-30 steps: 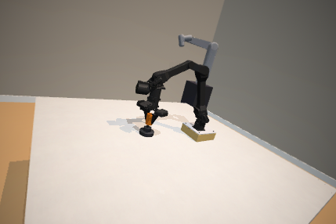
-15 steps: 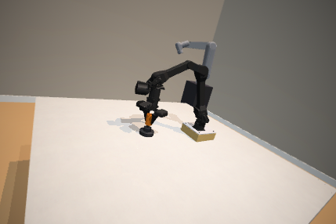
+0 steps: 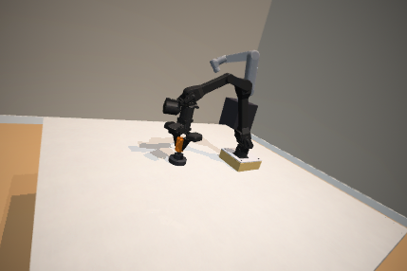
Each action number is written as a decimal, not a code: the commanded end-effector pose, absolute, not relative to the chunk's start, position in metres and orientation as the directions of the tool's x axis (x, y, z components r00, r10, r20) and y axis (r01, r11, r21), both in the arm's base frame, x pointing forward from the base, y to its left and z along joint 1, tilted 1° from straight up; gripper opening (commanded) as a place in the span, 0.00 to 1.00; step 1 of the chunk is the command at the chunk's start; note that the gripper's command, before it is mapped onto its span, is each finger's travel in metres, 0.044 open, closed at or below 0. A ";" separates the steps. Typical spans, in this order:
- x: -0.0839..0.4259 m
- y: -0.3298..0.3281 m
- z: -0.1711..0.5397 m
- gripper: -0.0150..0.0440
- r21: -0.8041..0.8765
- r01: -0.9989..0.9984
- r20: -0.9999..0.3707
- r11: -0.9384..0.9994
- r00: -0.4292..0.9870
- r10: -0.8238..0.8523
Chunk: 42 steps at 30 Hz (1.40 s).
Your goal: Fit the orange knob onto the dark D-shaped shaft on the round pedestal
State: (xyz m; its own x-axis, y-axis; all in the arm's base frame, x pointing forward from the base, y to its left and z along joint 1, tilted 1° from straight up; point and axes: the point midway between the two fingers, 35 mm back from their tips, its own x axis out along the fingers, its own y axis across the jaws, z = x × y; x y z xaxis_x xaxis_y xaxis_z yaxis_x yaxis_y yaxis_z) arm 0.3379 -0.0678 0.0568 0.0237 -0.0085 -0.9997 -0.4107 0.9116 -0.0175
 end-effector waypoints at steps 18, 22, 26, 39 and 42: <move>0.329 -0.067 0.055 0.25 -0.020 -0.414 -1.000 0.910 0.021 -0.013; 0.330 -0.067 0.059 0.25 -0.020 -0.414 -1.000 0.910 0.021 -0.013; 0.329 -0.067 0.060 0.25 -0.021 -0.437 -1.000 0.899 0.021 -0.013; 0.332 -0.067 0.058 0.25 -0.023 -0.594 -1.000 0.804 0.022 -0.013; 0.333 -0.068 0.059 0.25 -0.023 -0.594 -1.000 0.804 0.022 -0.013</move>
State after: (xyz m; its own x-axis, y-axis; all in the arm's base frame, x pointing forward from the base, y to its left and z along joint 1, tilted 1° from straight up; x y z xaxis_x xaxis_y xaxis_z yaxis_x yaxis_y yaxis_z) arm 0.3300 -0.0665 0.0569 0.0153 -0.0069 -0.9999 -0.5869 0.8095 -0.0145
